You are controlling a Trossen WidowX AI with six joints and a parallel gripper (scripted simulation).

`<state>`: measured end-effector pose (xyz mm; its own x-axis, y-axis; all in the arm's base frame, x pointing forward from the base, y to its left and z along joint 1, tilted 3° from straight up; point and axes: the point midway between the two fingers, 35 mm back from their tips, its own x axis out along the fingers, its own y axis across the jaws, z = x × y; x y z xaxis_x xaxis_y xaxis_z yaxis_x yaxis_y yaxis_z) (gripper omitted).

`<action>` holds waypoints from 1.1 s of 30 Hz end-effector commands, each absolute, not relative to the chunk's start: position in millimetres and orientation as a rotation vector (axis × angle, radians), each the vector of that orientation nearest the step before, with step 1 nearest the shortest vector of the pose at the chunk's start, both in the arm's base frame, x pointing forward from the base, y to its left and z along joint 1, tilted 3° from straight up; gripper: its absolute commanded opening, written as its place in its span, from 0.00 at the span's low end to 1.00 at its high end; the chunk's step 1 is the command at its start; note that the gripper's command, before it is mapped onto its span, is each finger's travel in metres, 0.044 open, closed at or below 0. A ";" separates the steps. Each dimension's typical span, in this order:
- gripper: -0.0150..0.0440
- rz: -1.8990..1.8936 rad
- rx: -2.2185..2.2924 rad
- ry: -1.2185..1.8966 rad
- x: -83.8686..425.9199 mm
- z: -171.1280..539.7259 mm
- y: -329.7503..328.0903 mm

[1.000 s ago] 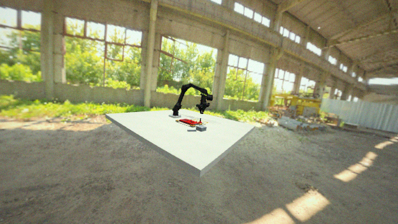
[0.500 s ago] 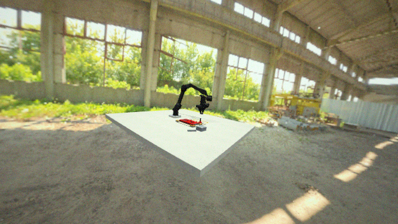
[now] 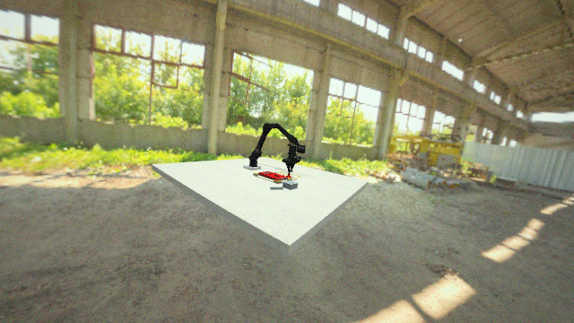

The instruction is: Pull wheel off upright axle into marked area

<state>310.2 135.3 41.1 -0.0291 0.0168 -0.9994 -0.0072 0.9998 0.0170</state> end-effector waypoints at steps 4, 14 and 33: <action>0.25 0.018 0.013 1.606 304.2 8.4 135.1; 0.57 0.016 0.005 1.608 305.1 11.4 134.2; 0.99 0.016 0.010 1.605 278.0 89.0 119.2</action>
